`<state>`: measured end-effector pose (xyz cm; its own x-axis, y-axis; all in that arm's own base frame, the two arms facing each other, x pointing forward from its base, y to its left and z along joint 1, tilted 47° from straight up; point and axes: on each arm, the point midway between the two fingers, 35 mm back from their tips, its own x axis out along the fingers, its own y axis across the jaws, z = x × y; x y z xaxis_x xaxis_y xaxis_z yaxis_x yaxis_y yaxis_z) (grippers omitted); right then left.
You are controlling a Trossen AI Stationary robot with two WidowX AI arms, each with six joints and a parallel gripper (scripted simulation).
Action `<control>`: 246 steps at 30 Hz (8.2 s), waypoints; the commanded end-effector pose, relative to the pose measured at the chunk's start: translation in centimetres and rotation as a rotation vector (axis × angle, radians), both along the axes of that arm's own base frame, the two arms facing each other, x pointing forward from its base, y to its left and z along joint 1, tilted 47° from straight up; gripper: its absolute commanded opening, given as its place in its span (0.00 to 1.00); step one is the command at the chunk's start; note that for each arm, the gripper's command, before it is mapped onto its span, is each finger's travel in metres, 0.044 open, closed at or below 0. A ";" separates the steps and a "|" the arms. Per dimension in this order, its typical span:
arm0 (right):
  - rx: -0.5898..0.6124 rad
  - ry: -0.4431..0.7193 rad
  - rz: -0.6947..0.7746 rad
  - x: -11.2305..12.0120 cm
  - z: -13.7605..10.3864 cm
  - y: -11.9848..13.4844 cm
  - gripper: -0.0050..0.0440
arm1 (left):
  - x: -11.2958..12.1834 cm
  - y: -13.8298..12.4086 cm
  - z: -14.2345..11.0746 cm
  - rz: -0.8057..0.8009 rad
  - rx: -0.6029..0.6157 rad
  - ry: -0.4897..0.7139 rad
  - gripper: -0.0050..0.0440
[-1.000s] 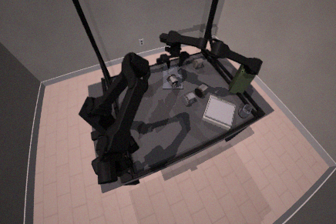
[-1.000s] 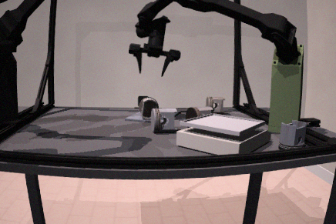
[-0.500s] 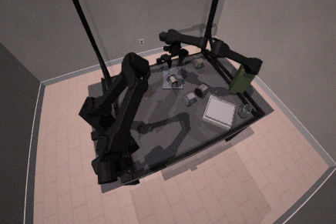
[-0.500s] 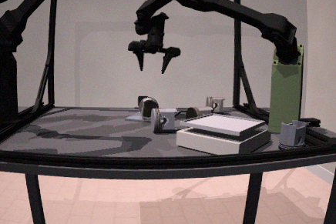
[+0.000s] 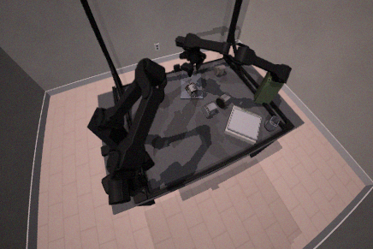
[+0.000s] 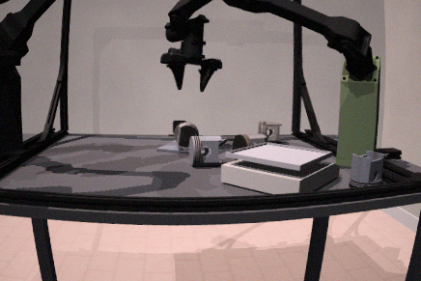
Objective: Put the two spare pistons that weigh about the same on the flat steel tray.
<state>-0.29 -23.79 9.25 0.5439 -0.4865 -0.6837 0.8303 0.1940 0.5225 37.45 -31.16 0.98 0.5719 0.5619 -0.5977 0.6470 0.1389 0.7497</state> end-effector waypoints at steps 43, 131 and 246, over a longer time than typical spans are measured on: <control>-0.001 -0.003 0.002 0.0 0.0 0.0 1.00 | 1.4 4.3 3.9 0.397 -0.466 -0.240 0.87; -0.001 -0.003 0.002 0.0 0.0 0.0 1.00 | -11.7 34.8 15.1 0.909 -0.895 -0.707 0.87; -0.001 -0.003 0.002 0.0 0.0 0.0 1.00 | -7.3 20.6 0.3 1.019 -0.657 -0.576 0.87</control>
<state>-0.29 -23.79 9.25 0.5440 -0.4865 -0.6836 0.8302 0.1941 0.5225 29.99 -11.05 1.84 0.3389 0.5817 -0.7395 -0.3464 0.8079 0.4768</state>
